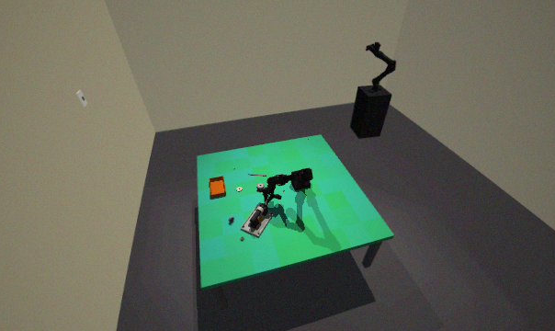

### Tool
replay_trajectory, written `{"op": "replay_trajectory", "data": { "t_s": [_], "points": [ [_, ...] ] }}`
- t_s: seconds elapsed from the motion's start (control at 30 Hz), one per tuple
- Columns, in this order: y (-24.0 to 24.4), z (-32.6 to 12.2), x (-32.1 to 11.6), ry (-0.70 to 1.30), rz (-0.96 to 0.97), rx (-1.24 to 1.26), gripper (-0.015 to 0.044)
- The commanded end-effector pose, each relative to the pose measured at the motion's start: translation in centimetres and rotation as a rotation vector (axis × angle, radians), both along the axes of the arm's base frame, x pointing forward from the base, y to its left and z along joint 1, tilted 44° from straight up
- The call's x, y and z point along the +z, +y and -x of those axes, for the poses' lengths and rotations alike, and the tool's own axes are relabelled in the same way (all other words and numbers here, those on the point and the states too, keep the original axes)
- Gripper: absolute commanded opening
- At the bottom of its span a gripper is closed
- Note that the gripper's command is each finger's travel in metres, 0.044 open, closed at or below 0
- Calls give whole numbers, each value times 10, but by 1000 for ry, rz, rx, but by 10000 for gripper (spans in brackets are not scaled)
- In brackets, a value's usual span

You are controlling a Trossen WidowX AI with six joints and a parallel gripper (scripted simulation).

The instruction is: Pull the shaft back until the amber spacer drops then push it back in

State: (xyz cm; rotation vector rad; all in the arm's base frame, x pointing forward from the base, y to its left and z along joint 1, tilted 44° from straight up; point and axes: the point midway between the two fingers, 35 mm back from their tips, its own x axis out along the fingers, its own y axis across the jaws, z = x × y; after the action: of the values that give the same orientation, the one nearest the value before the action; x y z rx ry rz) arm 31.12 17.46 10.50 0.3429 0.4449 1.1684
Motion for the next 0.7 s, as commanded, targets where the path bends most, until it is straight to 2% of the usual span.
{"op": "replay_trajectory", "data": {
  "t_s": [0.0,0.67],
  "points": [
    [1,-3,3,-6,-2,-4,0],
    [4,-6,6,-6,-2,-4,0]
  ]
}}
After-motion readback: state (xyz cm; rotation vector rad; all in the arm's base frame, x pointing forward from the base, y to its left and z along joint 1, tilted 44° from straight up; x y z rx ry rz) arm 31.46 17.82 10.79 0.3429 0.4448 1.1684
